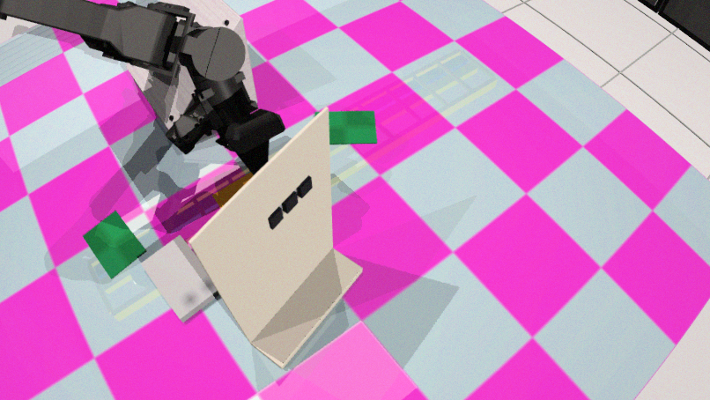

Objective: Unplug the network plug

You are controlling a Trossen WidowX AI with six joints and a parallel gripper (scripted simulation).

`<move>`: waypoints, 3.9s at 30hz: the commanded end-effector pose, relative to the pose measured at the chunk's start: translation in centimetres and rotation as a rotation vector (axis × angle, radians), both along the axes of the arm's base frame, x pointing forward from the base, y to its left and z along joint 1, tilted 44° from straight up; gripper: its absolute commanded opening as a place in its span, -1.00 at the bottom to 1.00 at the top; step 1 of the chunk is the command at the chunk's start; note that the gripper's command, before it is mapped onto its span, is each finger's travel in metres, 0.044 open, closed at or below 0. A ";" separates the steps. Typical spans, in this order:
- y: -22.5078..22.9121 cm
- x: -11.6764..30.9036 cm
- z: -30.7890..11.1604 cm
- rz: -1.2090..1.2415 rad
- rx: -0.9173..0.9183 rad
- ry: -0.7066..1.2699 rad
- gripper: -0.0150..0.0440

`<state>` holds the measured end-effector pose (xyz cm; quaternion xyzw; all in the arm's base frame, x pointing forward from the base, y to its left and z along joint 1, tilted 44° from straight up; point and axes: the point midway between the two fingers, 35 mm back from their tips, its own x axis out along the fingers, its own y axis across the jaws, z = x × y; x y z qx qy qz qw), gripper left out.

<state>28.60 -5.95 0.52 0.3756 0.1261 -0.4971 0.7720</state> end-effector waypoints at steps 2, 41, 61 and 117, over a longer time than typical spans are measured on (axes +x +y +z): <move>-0.4 -0.3 -0.8 0.002 0.001 0.018 -0.49; -3.3 -1.1 -3.5 0.004 -0.001 0.018 -0.49; -3.7 -0.8 -3.4 0.001 -0.002 0.011 -0.49; -0.4 -1.6 -1.3 0.001 0.010 0.021 0.04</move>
